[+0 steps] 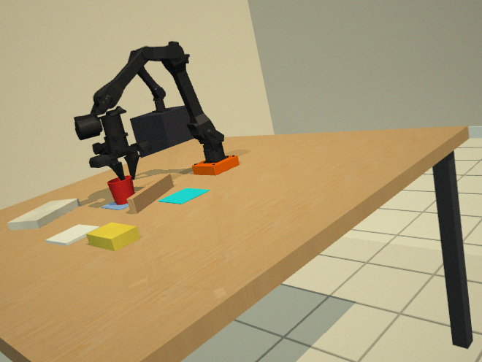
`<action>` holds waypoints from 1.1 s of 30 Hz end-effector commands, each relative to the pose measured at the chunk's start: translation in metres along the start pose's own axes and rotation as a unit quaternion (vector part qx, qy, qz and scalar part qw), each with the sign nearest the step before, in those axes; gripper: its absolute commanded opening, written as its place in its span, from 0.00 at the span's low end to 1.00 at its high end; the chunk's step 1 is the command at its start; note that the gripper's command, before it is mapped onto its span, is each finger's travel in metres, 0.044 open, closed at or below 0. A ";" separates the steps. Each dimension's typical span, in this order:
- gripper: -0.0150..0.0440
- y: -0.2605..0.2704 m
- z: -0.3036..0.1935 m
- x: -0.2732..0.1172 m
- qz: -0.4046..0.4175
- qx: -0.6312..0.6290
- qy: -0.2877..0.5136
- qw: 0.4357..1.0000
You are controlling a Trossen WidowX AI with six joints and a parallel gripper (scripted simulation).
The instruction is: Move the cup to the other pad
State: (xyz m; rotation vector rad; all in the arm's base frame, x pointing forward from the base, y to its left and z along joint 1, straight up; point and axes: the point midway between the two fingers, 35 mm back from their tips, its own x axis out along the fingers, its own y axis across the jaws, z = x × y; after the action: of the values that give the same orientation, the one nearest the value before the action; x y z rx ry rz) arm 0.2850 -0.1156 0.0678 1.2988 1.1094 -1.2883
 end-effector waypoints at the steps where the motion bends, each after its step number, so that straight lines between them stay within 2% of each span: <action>1: 0.50 -0.002 -0.001 0.008 -0.004 0.001 0.003 1.000; 16: 0.50 -0.004 -0.001 0.023 -0.004 0.001 0.003 1.000; 19: 0.37 -0.003 -0.001 0.021 -0.003 0.001 0.001 1.000; 29: 0.26 -0.003 -0.001 0.021 -0.003 0.001 0.001 1.000; 33: 0.25 -0.003 0.000 0.020 -0.003 0.001 0.001 1.000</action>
State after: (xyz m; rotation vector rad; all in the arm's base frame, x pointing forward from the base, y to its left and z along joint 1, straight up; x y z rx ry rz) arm 0.2830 -0.1153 0.0468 1.2991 1.1128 -1.2921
